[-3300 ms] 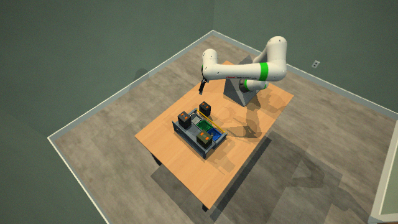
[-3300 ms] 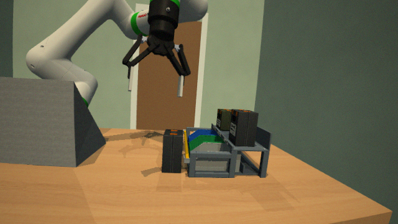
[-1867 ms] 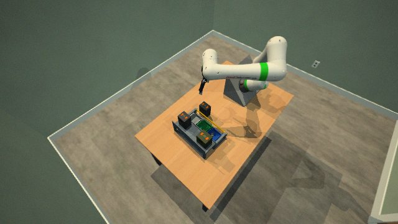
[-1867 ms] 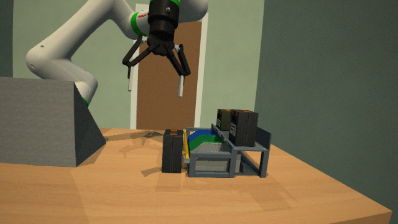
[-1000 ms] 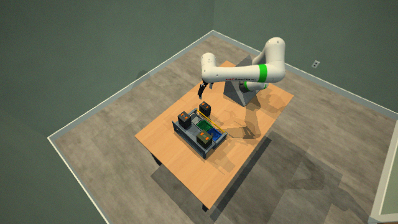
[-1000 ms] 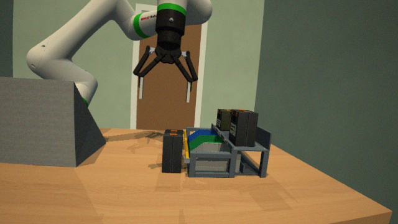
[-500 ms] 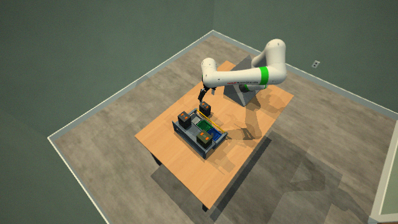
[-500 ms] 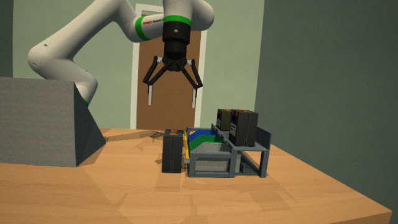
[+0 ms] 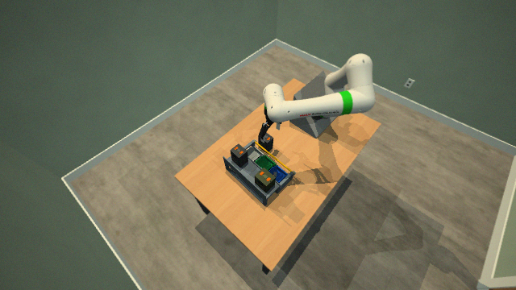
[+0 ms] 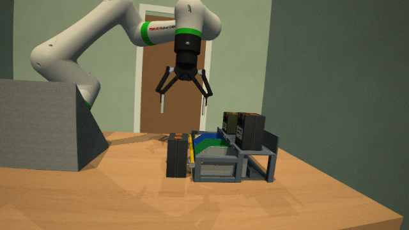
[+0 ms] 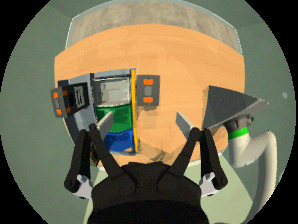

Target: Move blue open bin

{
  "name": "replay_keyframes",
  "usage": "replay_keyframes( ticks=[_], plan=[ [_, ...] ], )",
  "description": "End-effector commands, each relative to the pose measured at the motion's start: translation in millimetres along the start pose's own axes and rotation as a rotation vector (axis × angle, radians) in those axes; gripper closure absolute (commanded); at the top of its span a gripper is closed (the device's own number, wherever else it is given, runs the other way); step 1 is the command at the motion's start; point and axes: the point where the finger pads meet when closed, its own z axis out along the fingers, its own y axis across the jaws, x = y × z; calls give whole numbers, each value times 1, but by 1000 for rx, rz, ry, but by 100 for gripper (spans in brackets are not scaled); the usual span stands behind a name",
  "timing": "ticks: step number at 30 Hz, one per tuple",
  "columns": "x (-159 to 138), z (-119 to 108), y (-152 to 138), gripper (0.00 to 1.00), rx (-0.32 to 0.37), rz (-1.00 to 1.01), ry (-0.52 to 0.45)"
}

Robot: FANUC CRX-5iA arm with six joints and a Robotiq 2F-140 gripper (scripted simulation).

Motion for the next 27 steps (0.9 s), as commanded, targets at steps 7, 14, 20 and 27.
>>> replay_keyframes(
  ticks=[7, 14, 20, 27],
  plan=[
    [-35, 18, -20, 0, 0, 0, 0],
    [-44, 22, -25, 0, 0, 0, 0],
    [-44, 22, -25, 0, 0, 0, 0],
    [-88, 45, -49, 0, 0, 0, 0]
  ],
)
